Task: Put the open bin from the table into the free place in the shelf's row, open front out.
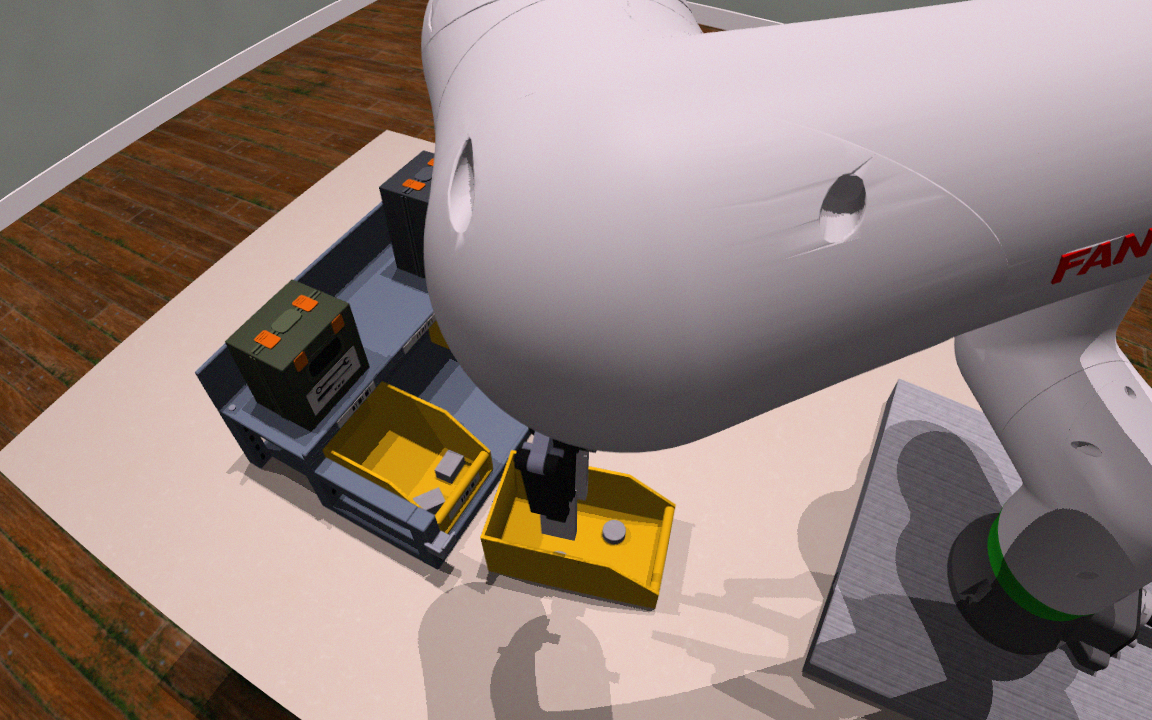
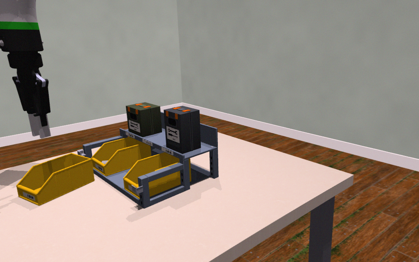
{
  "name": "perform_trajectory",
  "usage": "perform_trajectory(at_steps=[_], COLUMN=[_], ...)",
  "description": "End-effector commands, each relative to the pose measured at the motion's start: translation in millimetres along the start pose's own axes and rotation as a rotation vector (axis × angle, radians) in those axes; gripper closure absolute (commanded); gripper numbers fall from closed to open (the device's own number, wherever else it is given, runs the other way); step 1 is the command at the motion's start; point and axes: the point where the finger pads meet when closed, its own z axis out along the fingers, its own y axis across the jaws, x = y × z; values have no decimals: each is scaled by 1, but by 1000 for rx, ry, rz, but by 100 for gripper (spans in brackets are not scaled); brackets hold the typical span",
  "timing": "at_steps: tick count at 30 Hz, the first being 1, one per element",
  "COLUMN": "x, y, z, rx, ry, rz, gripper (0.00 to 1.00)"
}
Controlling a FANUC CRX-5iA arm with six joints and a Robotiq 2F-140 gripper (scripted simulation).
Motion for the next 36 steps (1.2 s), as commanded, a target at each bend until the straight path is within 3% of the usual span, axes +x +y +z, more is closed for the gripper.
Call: perform_trajectory(at_steps=[1,30,31,36], x=[0,0,0,0], y=[0,0,0,0], z=[0,0,0,0], rx=[0,0,0,0], ry=[0,0,0,0], rz=[0,0,0,0], gripper=[100,100,85,85])
